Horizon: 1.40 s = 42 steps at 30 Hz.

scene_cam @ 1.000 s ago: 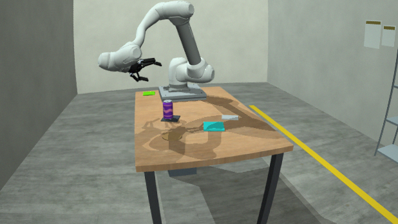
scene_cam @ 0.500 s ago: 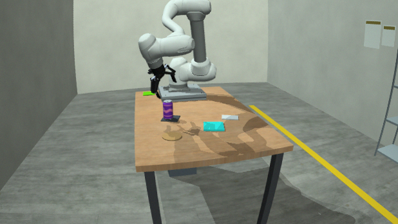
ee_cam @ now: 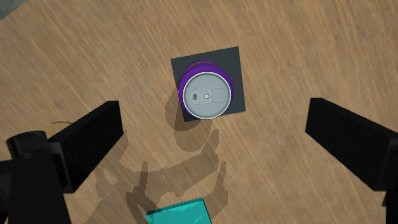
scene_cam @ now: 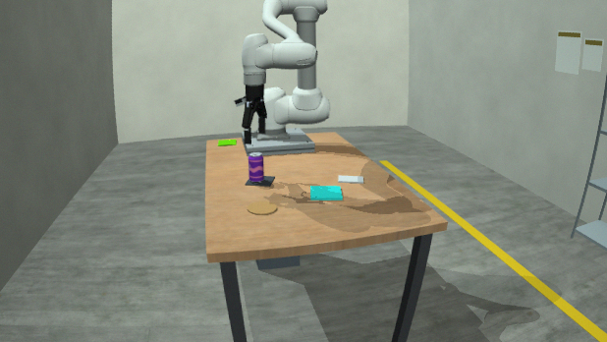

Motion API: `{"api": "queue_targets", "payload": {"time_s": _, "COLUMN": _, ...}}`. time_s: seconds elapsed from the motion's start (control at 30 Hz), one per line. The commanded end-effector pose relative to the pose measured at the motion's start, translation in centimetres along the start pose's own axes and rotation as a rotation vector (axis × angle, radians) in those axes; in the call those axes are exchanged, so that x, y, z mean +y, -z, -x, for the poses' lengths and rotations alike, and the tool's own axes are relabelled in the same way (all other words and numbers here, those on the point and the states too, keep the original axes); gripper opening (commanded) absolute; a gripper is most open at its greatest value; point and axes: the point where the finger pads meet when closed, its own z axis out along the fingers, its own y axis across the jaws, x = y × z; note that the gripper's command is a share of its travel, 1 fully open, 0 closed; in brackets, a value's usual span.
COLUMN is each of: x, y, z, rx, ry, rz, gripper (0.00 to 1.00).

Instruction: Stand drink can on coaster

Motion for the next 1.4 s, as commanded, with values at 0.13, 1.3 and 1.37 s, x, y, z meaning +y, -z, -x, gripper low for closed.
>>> {"api": "queue_targets", "payload": {"time_s": 0.13, "x": -0.1, "y": -0.9, "z": 0.0, "rx": -0.020, "ry": 0.018, "rz": -0.041, "gripper": 1.00}}
{"api": "queue_targets", "payload": {"time_s": 1.3, "x": -0.2, "y": -10.1, "z": 0.2, "rx": -0.021, "ry": 0.017, "rz": -0.041, "gripper": 0.10}}
{"api": "queue_targets", "payload": {"time_s": 1.37, "x": -0.2, "y": -10.1, "z": 0.2, "rx": -0.021, "ry": 0.017, "rz": -0.041, "gripper": 0.10}}
